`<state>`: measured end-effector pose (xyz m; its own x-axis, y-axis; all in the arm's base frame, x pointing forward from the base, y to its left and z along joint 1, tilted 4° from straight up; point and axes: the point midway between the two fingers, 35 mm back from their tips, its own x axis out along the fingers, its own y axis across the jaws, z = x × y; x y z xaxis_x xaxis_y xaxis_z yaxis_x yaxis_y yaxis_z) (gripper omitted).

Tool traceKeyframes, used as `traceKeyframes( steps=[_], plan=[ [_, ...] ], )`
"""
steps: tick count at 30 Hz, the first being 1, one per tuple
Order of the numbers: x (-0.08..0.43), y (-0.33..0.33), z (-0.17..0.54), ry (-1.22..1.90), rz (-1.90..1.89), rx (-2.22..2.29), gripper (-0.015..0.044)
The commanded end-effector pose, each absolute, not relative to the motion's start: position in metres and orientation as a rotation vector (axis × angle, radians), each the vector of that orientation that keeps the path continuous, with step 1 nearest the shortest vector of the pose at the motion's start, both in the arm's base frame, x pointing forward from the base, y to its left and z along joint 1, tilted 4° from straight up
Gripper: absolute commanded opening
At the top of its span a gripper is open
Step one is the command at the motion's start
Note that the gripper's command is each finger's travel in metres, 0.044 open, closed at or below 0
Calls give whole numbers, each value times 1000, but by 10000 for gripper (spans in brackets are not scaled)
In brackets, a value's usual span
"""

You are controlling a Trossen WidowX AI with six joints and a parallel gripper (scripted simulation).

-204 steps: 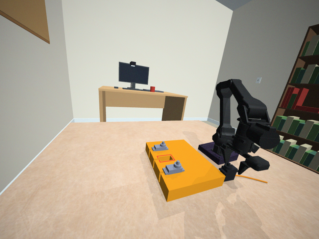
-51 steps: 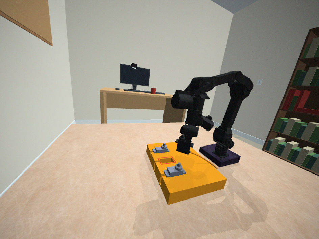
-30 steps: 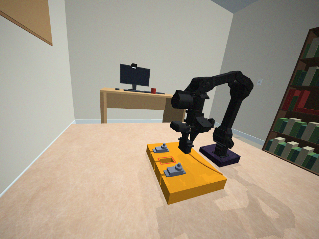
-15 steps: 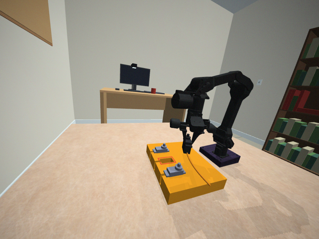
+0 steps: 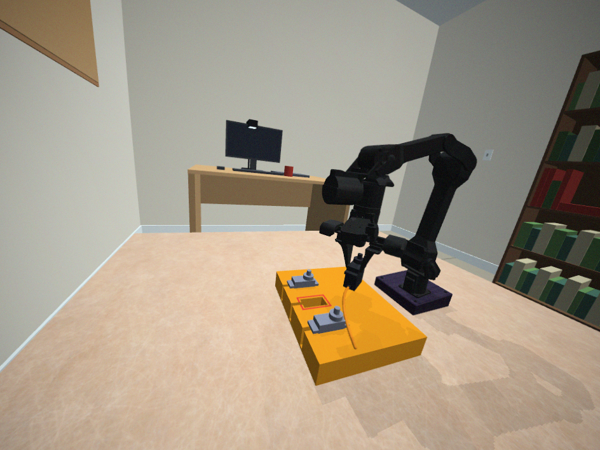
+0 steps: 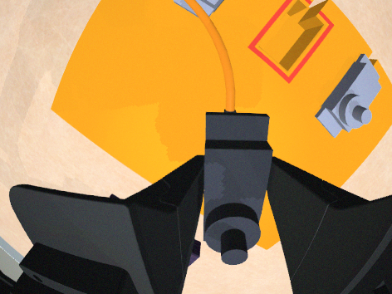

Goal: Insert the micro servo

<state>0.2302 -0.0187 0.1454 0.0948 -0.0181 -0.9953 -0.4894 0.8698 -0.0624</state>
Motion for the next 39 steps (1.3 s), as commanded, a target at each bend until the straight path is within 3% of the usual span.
traceKeyframes(
  steps=[1, 15, 24, 39],
  plan=[
    [230, -18, 146, 1459, 265, -314, 0],
    [230, -18, 146, 1474, -87, 73, 0],
    [232, -18, 146, 1473, -104, 91, 0],
    [288, -25, 152, 1468, -104, 91, 0]
  ],
)
